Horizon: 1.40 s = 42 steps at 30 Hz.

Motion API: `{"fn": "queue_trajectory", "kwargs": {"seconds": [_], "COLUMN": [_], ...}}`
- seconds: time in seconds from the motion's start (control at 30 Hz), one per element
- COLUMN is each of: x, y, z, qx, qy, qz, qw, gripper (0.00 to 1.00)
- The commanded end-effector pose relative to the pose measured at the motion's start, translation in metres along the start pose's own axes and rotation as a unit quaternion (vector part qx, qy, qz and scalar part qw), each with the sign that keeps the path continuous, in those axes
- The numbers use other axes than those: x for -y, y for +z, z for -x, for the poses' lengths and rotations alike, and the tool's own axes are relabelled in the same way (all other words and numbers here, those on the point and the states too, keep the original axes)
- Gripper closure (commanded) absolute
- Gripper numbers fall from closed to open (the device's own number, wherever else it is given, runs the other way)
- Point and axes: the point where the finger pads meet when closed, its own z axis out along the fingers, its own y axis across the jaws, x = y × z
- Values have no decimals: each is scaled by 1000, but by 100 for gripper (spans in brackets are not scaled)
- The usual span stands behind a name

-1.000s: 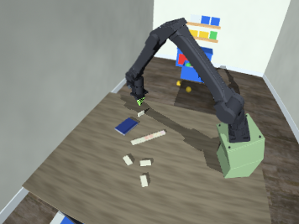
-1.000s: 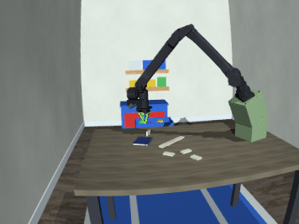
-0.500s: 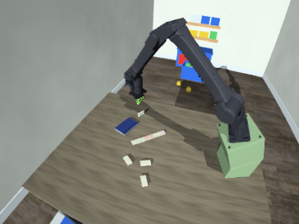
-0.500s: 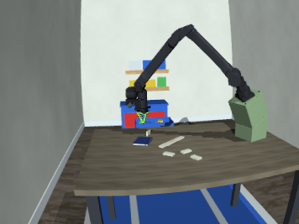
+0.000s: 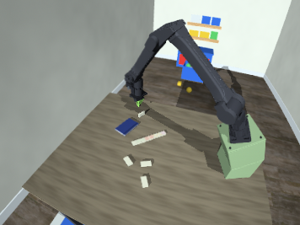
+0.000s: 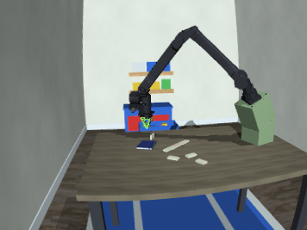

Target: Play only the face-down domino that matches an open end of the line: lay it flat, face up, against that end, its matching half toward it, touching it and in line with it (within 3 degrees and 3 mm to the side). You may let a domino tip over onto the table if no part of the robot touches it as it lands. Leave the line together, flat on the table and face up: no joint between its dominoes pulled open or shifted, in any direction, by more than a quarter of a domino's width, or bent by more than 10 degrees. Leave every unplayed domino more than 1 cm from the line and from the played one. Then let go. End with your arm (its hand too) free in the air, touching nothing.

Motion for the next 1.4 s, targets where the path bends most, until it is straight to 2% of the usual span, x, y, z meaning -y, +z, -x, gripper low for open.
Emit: {"fn": "queue_trajectory", "kwargs": {"seconds": [0.0,0.23,0.27,0.57,0.8,0.83,1.13,1.37], "x": [-11,-11,-4,-11,-11,-3,-12,-12], "y": [-1,-1,12,22,22,32,23,23], "z": [26,26,2,28,28,3,29,29], "qx": [28,28,2,31,31,5,31,31], "qy": [-2,-2,0,-2,-2,1,-2,-2], "qz": [3,3,1,3,3,1,4,4], "qw": [1000,1000,1000,1000,1000,1000,1000,1000], "gripper": [100,100,100,100,100,100,100,100]}}
